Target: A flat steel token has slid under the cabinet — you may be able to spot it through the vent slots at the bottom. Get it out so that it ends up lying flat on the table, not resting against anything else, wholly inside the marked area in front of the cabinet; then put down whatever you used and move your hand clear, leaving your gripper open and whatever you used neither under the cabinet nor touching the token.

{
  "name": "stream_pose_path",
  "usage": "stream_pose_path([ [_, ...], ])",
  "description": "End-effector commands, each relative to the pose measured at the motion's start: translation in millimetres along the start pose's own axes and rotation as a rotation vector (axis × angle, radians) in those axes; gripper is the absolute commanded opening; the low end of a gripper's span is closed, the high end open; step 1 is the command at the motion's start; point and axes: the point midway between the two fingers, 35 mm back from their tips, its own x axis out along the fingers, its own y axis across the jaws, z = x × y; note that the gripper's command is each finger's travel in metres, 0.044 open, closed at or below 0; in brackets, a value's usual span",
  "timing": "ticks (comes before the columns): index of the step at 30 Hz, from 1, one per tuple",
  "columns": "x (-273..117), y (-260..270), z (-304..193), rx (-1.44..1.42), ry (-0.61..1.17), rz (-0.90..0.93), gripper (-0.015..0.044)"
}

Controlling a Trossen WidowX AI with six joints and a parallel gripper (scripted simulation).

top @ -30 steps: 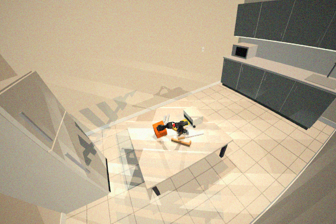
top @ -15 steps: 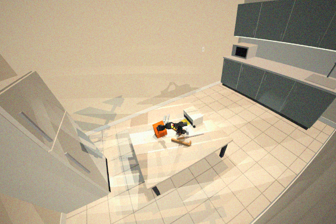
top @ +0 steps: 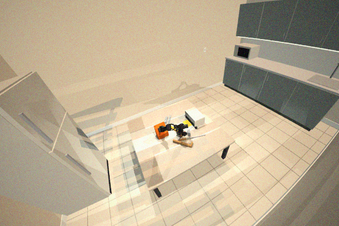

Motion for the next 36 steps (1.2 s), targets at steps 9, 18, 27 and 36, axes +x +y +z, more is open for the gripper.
stream_pose_path([
  [9, 1.0, 0.5, 17.0, -0.003, -0.001, -0.004, 0.0],
  [18, 1.1, 1.4, 28.1, -0.003, -0.002, -0.003, 0.0],
  [27, -0.1, -0.5, 25.9, 0.01, -0.001, -0.001, 0.0],
  [36, -1.2, -10.9, 24.6, 0.042, -0.001, -0.003, 0.0],
])
